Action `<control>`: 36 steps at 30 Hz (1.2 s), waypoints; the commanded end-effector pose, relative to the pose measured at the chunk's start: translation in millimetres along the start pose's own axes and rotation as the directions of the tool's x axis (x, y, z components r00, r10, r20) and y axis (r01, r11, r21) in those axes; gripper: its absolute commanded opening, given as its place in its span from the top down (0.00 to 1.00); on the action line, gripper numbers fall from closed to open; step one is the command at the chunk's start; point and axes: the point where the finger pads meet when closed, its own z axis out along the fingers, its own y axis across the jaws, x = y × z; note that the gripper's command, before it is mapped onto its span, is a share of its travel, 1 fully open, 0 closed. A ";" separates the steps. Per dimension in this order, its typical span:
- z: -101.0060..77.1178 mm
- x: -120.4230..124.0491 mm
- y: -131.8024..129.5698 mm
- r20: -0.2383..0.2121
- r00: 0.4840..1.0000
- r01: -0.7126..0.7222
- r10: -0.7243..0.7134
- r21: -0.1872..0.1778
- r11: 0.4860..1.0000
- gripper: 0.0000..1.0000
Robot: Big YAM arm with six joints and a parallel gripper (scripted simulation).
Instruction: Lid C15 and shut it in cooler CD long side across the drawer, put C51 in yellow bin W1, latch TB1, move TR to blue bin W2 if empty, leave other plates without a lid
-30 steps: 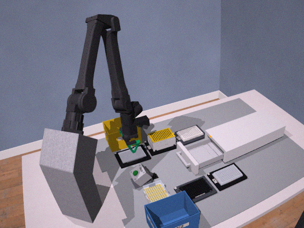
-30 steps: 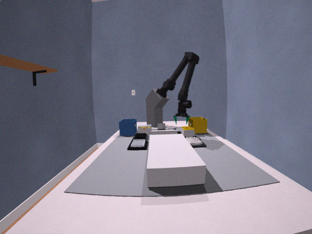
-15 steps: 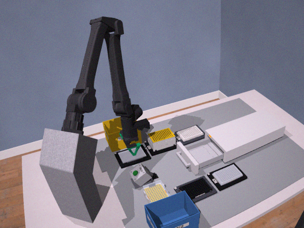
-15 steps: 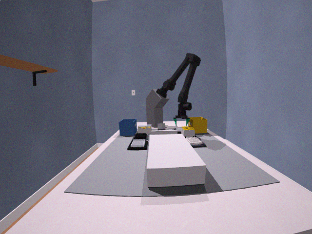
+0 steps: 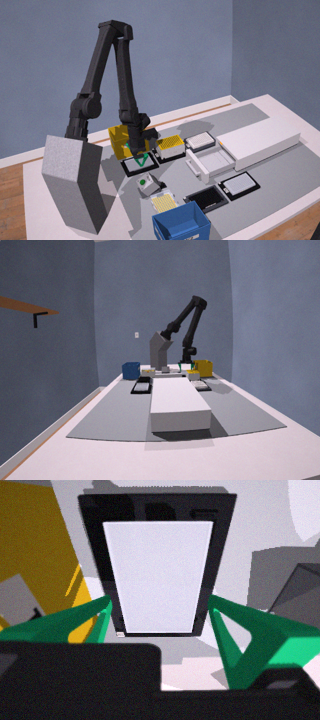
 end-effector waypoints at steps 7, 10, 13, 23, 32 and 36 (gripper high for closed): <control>10.8 -0.3 5.0 0.007 1.000 0.001 -0.001 -0.010 1.000 0.00; 14.8 -0.2 4.9 0.007 1.000 0.001 -0.001 -0.010 1.000 0.00; 18.8 -0.1 4.9 0.007 1.000 0.001 -0.001 -0.010 1.000 0.00; 23.9 -0.9 4.0 0.008 1.000 0.002 -0.002 -0.009 1.000 0.00; 18.0 -0.3 -0.7 0.006 1.000 -0.001 0.001 -0.001 1.000 1.00; 18.0 -0.3 -0.7 0.006 1.000 -0.001 0.001 -0.001 1.000 1.00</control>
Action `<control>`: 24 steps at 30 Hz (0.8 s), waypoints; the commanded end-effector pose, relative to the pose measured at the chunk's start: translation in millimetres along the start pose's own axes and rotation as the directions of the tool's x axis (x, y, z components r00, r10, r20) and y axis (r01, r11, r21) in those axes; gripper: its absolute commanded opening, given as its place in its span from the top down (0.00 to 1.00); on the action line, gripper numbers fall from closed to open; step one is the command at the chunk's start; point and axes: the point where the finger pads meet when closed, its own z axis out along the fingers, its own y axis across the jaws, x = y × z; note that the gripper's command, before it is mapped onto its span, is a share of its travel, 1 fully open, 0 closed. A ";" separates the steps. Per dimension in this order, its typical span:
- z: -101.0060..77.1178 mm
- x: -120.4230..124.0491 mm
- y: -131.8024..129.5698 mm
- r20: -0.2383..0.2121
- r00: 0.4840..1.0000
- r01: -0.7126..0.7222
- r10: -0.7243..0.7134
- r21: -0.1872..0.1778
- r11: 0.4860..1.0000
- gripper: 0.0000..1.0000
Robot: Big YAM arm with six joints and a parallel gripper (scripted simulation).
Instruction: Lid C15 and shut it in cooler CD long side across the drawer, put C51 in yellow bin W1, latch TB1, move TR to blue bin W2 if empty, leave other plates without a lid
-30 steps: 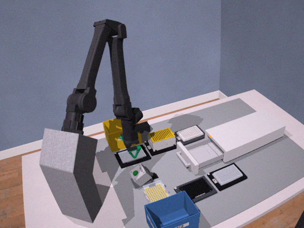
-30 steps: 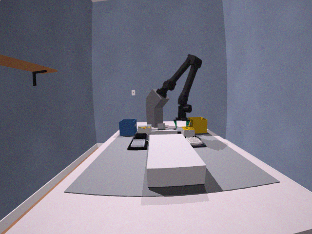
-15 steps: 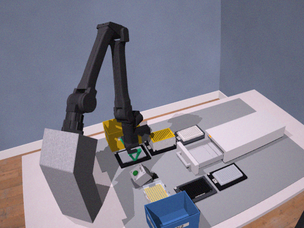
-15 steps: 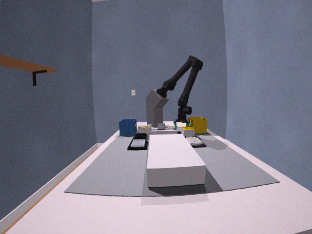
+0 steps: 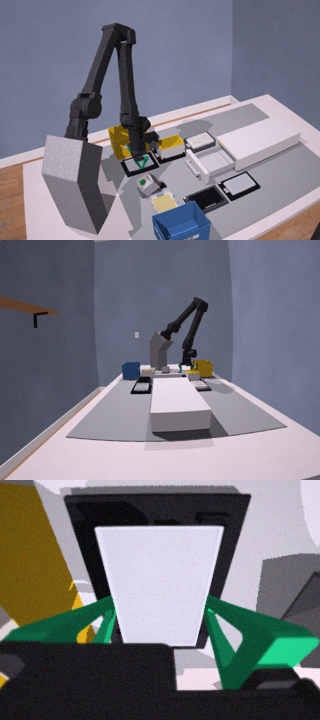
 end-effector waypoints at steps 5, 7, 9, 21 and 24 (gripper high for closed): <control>-1.5 0.7 -1.0 0.004 1.000 -0.001 0.001 0.000 1.000 1.00; -1.5 0.7 -1.0 0.004 1.000 -0.001 0.001 0.000 1.000 1.00; -1.5 0.7 -1.0 0.004 1.000 -0.001 0.001 0.000 1.000 1.00; -1.5 0.7 -1.0 0.004 1.000 -0.001 0.001 0.000 1.000 1.00; 2.8 2.0 1.2 0.002 1.000 0.001 -0.001 -0.005 1.000 1.00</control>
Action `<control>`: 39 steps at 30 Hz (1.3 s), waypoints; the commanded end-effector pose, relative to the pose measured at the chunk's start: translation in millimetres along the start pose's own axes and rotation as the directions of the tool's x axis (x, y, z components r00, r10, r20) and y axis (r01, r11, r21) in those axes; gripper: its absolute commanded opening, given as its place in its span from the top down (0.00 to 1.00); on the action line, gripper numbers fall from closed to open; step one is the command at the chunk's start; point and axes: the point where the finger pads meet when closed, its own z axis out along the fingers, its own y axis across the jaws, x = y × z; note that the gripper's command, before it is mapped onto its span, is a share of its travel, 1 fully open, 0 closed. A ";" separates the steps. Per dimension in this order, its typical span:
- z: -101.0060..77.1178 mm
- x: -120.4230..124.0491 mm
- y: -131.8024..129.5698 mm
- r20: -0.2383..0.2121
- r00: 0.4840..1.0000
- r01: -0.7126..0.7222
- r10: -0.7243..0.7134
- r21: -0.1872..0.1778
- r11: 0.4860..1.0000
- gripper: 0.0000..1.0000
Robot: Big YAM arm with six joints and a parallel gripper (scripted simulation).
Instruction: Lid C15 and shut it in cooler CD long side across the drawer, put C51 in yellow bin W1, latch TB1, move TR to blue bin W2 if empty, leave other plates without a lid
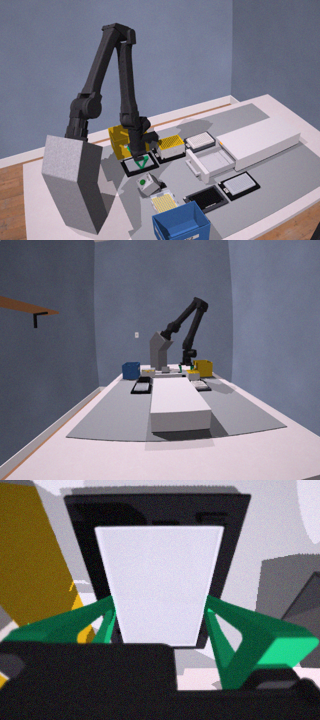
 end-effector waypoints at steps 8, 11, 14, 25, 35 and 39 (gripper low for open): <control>-6.8 2.3 0.2 0.003 1.000 0.000 0.000 -0.002 1.000 1.00; -10.1 3.9 -1.8 -0.001 1.000 -0.002 0.002 0.003 1.000 1.00; -10.5 3.1 -2.6 -0.001 1.000 -0.002 0.002 0.005 1.000 1.00; -10.2 8.0 -11.5 -0.014 1.000 -0.008 0.009 0.021 1.000 1.00; -13.1 3.6 -7.2 -0.005 1.000 -0.005 0.005 0.013 1.000 1.00; -13.1 3.5 -7.2 -0.005 1.000 -0.005 0.005 0.013 1.000 1.00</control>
